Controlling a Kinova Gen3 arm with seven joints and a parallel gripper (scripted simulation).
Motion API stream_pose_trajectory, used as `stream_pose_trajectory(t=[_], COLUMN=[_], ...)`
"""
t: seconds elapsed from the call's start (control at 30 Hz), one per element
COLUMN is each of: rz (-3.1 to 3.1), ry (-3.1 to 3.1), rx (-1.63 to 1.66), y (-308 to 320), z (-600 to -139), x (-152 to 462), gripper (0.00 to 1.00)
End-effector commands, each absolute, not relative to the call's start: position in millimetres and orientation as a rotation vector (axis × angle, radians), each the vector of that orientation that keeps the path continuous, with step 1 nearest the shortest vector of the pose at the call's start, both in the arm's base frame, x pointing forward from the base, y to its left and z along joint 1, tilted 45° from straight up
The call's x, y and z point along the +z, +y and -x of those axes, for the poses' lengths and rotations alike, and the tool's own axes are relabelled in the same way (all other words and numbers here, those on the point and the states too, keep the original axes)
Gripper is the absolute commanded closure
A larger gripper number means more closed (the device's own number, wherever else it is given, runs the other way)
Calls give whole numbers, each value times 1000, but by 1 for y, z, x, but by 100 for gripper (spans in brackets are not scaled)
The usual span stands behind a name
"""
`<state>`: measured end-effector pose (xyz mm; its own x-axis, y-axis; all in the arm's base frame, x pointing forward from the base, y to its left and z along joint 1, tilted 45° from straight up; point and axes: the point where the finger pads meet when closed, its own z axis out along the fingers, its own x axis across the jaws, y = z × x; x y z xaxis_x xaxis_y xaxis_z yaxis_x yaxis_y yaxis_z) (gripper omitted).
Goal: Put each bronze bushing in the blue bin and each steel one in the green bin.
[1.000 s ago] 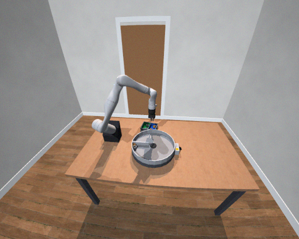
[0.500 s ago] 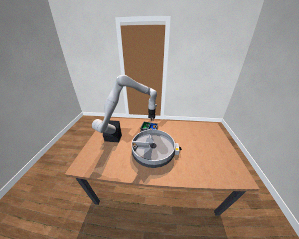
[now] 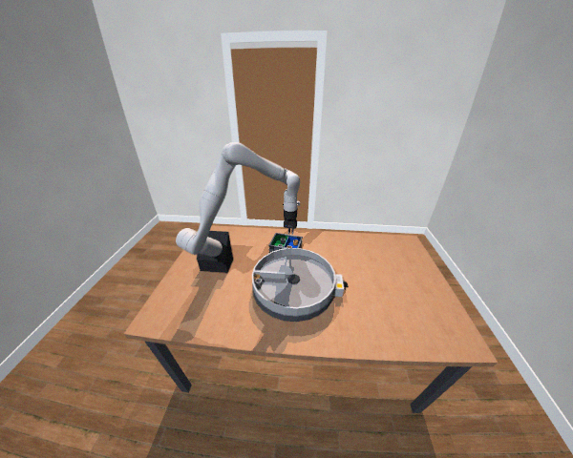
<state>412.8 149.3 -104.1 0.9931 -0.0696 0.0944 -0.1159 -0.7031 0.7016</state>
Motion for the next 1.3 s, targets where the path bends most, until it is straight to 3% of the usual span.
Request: stream_pose_trajectory(t=[0.0, 1.27], rz=[-2356, -2357], ry=[-138, -138], rx=[77, 77], y=[145, -19], z=[-409, -329], x=[-96, 46], gripper=[60, 60])
